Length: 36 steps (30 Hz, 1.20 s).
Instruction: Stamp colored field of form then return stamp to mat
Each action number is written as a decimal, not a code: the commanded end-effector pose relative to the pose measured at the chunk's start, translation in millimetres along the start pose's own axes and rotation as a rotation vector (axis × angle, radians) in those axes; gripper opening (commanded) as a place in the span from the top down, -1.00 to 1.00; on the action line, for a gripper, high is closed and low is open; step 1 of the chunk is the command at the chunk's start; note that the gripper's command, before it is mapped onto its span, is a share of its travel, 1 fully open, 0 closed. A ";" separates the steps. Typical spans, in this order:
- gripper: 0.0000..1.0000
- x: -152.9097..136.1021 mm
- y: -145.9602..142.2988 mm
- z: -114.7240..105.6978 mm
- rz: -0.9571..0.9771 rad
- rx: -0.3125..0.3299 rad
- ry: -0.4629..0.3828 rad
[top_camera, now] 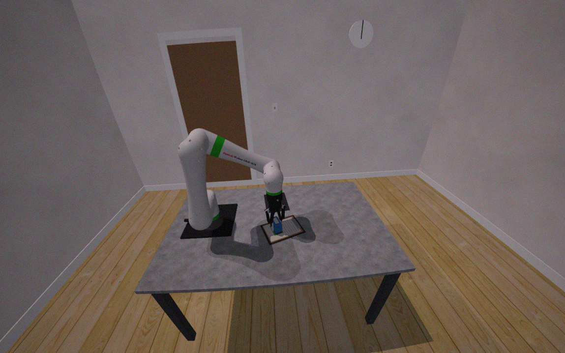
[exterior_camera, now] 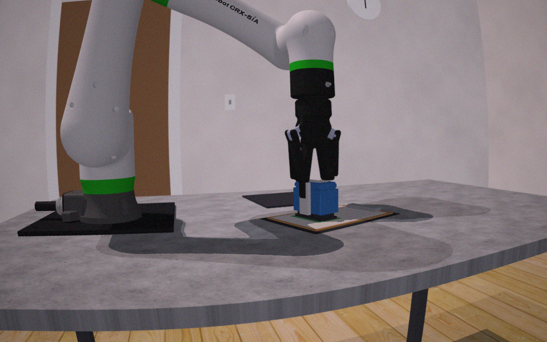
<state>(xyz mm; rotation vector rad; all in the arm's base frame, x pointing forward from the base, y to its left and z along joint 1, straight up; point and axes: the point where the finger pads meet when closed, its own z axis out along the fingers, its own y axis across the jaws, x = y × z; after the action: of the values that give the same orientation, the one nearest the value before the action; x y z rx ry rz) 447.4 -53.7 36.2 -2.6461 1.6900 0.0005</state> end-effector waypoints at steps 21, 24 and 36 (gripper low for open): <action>0.63 0.1 -0.1 -25.5 0.000 0.000 0.000; 0.63 0.1 -0.1 -25.5 0.000 0.000 0.000; 0.63 0.1 -0.1 -51.3 0.000 0.000 0.000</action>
<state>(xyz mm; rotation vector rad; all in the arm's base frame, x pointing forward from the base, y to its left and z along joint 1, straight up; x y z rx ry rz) 447.3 -53.8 75.0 -2.6459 1.6900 0.0004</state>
